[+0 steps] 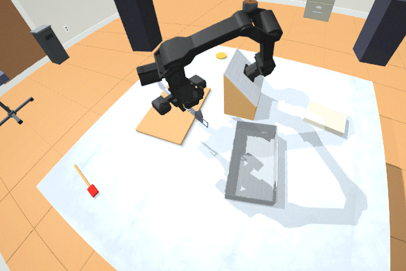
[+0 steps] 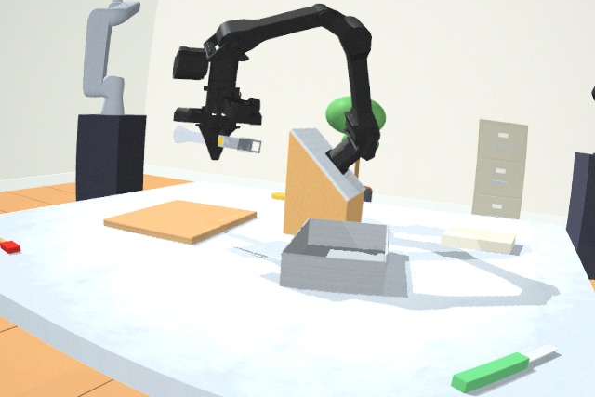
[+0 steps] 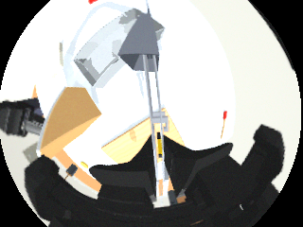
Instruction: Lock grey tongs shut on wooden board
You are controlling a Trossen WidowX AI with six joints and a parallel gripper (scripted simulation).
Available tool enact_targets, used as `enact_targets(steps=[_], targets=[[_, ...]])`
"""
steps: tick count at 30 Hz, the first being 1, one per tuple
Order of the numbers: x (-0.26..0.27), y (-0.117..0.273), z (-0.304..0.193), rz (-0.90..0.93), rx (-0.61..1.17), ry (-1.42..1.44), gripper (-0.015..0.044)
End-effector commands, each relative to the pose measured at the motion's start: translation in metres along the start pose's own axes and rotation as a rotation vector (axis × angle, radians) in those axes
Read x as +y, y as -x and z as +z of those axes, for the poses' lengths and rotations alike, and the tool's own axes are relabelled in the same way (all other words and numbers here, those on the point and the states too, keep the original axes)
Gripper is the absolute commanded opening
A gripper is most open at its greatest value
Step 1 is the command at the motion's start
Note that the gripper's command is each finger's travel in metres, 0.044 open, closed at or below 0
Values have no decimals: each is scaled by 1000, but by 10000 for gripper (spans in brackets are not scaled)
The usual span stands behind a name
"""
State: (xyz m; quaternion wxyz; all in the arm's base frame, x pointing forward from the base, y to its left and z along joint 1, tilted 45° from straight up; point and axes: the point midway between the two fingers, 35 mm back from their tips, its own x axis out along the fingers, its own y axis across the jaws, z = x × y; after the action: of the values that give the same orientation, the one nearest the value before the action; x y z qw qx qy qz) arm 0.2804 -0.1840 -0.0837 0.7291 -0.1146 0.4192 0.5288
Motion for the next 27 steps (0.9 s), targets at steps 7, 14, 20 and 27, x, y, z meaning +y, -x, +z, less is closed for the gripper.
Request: enact_targets(steps=[7, 14, 20, 27], targets=[[1, 2, -21, -9, 7, -396, -150], [2, 3, -32, -11, 8, -661, -150], [3, 4, -42, -13, 8, -889, -150], [5, 5, -53, -15, 8, -1154, -150]])
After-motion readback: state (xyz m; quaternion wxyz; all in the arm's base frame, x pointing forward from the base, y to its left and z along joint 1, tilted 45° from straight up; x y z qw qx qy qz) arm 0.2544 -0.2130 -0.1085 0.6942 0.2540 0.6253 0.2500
